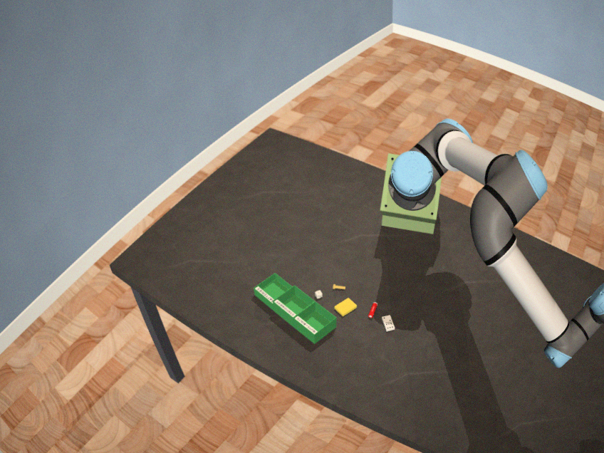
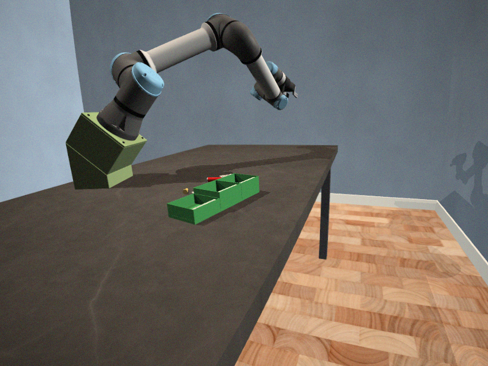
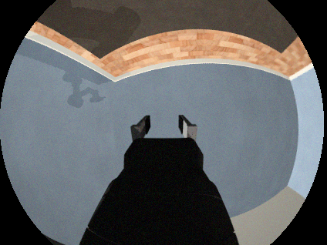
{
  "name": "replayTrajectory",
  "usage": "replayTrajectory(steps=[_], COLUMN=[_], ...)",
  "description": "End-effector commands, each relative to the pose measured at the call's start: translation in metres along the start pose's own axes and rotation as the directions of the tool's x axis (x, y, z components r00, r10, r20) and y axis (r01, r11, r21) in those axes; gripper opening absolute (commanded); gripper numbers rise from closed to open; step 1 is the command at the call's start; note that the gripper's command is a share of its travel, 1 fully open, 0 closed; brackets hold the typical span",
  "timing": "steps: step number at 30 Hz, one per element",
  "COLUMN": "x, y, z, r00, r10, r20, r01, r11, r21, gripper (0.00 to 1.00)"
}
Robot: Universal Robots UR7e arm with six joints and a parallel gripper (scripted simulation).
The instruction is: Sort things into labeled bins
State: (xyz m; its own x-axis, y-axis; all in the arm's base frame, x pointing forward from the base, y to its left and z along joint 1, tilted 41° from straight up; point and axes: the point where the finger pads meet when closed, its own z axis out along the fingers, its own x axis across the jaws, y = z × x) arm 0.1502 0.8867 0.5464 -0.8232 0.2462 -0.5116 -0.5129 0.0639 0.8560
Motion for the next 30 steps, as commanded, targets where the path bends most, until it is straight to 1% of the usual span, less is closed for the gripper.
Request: replayTrajectory(steps=[1,17,18,28,30], x=[0.0,0.0,-0.001,-0.006,-0.006], y=[0.002,0.002,-0.006,-0.084,-0.084], z=[0.0,0.0,0.002,0.028,0.028], r00=[1.0,1.0,1.0,1.0,1.0], r10=[0.0,0.0,0.0,0.0,0.0], r20=[0.0,0.0,0.0,0.0,0.0], r01=[0.0,0.0,0.0,0.0,0.0], r11=[1.0,1.0,1.0,1.0,1.0], r21=[-0.002,-0.002,-0.002,-0.002,-0.002], gripper=[1.0,1.0,0.31,0.31,0.31])
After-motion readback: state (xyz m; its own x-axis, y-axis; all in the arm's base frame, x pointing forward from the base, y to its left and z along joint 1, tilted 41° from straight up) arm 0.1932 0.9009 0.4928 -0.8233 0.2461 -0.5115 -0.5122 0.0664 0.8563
